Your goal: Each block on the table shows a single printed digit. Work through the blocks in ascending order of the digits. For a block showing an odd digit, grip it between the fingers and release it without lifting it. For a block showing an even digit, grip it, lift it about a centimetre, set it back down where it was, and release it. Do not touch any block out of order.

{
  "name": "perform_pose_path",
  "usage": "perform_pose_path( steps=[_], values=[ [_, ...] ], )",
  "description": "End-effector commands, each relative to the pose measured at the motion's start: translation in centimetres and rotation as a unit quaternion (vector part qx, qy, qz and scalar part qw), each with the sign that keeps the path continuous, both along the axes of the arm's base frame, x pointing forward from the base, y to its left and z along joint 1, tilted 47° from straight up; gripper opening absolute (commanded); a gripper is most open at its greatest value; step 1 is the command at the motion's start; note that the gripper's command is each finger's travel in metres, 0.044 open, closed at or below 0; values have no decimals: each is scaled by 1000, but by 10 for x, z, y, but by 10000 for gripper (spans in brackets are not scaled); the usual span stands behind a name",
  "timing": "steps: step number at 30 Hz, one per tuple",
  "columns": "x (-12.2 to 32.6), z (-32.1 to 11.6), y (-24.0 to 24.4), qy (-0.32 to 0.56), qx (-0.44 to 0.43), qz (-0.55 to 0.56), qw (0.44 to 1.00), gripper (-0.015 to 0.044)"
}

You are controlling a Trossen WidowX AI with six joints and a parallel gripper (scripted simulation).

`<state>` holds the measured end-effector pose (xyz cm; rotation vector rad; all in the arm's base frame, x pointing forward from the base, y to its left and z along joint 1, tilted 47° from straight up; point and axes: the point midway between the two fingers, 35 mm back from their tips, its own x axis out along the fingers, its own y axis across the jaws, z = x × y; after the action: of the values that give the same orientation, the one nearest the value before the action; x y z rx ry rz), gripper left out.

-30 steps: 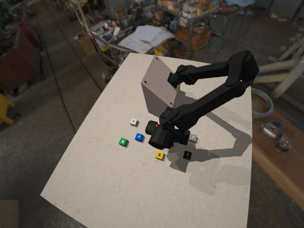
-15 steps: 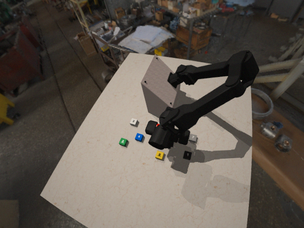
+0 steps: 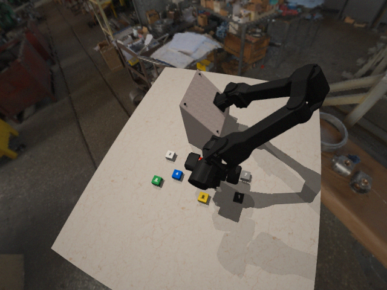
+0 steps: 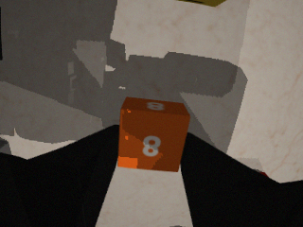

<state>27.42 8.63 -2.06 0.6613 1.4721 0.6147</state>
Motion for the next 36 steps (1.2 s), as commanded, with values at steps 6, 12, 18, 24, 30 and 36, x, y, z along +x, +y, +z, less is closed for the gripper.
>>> perform_pose_path(
  steps=[6,12,18,24,30,36],
  values=[
    [1,4,-5,-2,-1,1,1000,120],
    [0,8,-7,-3,0,3,1000,120],
    [0,10,-9,-3,1,5,1000,120],
    [0,10,-9,-3,1,5,1000,120],
    [0,10,-8,-3,1,5,1000,120],
    [0,5,-3,-3,1,5,1000,120]
  ],
)
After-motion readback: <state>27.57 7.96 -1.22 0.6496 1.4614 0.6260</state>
